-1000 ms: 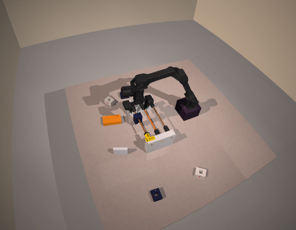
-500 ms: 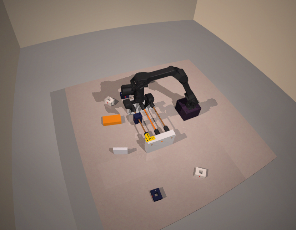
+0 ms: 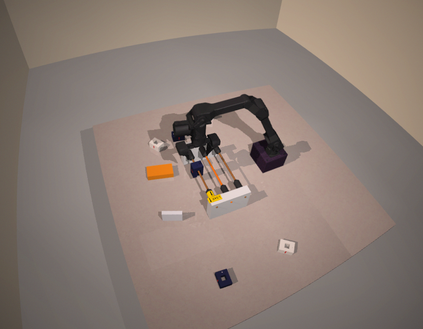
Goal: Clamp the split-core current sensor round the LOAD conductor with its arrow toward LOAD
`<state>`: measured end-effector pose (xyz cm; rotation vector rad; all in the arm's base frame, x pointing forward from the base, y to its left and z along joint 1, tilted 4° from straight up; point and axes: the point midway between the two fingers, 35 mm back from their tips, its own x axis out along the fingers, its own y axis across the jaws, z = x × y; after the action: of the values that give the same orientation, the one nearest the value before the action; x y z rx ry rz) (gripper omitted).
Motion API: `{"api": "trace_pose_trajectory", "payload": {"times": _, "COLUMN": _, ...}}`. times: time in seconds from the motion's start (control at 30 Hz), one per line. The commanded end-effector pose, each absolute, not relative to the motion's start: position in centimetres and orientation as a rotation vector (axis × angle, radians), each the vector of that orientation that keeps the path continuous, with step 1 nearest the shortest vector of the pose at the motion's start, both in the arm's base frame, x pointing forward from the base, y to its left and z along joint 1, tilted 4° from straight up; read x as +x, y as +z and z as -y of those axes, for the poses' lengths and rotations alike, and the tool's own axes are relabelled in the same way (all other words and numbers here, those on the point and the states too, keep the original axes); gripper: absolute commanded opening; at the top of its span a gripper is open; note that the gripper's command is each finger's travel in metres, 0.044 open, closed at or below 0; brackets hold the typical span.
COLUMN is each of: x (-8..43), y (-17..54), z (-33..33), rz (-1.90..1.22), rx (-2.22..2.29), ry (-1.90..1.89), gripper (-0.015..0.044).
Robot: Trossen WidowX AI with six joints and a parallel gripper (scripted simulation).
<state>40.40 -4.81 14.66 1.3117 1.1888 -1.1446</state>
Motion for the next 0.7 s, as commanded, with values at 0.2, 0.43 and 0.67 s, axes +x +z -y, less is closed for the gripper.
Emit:
{"api": "trace_pose_trajectory", "payload": {"times": 0.2, "x": 40.4, "y": 14.7, "z": 4.9, "rz": -1.188, "rx": 1.302, "ry": -1.144, "gripper": 0.044}}
{"api": "trace_pose_trajectory", "payload": {"times": 0.43, "x": 38.8, "y": 13.9, "z": 1.0, "rz": -1.099, "rx": 1.077, "ry": -1.165, "gripper": 0.044}}
{"api": "trace_pose_trajectory", "payload": {"times": 0.67, "x": 34.7, "y": 13.8, "z": -5.0, "rz": -0.814, "rx": 0.697, "ry": -1.076, "gripper": 0.044}}
